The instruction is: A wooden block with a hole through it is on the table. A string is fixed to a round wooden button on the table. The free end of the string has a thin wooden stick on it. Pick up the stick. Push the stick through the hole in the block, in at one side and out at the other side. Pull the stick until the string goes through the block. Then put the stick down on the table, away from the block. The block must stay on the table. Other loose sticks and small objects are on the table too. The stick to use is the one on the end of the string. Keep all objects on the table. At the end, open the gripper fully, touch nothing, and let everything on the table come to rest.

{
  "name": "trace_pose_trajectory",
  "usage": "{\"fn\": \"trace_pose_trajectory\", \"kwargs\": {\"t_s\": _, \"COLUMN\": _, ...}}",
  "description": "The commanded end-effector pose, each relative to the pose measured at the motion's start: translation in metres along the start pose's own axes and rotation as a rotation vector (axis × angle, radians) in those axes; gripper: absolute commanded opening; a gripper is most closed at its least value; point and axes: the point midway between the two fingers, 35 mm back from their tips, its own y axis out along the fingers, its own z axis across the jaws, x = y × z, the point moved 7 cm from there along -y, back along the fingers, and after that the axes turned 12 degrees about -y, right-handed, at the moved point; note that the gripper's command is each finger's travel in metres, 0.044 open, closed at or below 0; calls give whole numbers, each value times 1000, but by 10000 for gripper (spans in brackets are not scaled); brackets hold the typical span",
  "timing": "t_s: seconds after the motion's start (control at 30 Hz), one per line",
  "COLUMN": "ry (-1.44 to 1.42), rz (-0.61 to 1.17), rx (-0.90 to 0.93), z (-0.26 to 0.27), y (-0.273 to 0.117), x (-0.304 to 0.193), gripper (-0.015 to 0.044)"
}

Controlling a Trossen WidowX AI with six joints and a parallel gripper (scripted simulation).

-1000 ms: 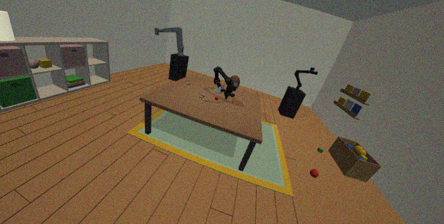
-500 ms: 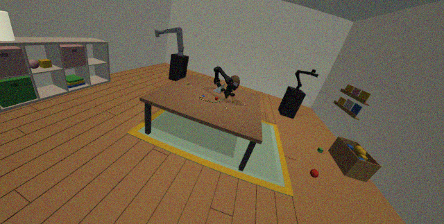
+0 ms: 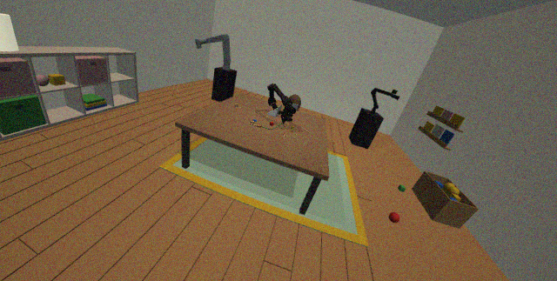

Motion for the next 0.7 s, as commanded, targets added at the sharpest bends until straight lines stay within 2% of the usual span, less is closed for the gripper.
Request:
{"fn": "trace_pose_trajectory", "kwargs": {"t_s": 0.0, "ry": 147, "rz": 6, "rx": -7, "z": -1, "y": -3, "x": -5, "gripper": 0}}
{"fn": "trace_pose_trajectory", "kwargs": {"t_s": 0.67, "ry": 879, "rz": 2, "rx": -11, "z": -2, "y": -4, "x": -22, "gripper": 0}}
